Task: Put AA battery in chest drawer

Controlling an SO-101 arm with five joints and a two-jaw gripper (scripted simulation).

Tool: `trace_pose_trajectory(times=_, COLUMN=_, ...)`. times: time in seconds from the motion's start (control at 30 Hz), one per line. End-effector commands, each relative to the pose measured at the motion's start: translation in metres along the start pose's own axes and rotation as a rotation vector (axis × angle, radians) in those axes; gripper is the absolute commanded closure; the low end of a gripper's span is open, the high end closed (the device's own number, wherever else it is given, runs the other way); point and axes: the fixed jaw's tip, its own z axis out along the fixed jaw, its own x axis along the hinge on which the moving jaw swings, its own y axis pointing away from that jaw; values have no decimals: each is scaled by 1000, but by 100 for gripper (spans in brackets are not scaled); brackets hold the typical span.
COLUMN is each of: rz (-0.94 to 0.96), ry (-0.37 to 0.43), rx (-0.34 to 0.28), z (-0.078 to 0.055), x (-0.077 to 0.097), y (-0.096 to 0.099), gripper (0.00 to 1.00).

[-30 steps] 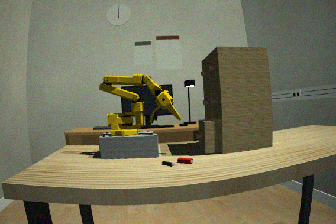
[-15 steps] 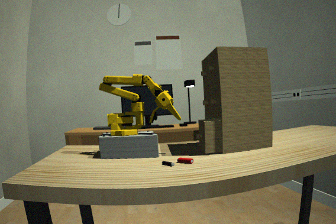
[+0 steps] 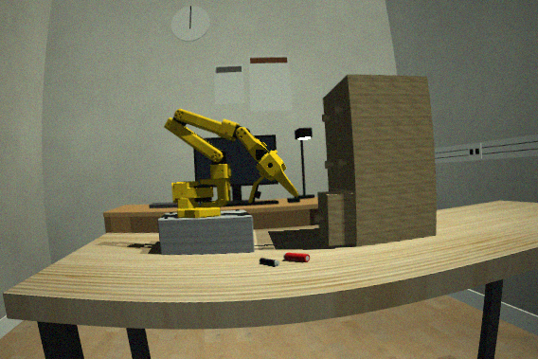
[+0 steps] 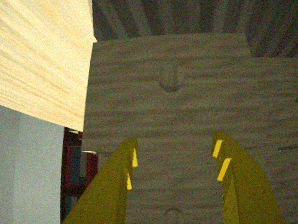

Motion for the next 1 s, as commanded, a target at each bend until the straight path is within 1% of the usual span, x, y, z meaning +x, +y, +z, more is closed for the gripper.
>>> trace_pose_trajectory(times=0.0, rz=-12, ry=-3, rx=7, z=15, x=2, y=-2, gripper=79)
trace_pose_trajectory(times=0.03, rz=-12, ry=-3, rx=8, z=17, x=2, y=-2, gripper=79)
trace_pose_trajectory(times=0.1, rz=-12, ry=-3, rx=8, z=17, x=2, y=-2, gripper=79)
trace_pose_trajectory(times=0.13, rz=-12, ry=35, rx=7, z=16, x=8, y=-2, gripper=79)
trace_pose_trajectory(times=0.2, rz=-12, ry=38, rx=8, z=16, x=9, y=-2, gripper=79)
trace_pose_trajectory(times=0.67, rz=-12, ry=38, rx=8, z=16, x=9, y=-2, gripper=79)
trace_pose_trajectory(times=0.73, rz=-12, ry=36, rx=8, z=21, x=7, y=-2, gripper=79)
trace_pose_trajectory(times=0.8, rz=-12, ry=-3, rx=9, z=25, x=0, y=-3, gripper=79)
trace_pose_trajectory(times=0.97, rz=-12, ry=-3, rx=9, z=25, x=0, y=-3, gripper=79)
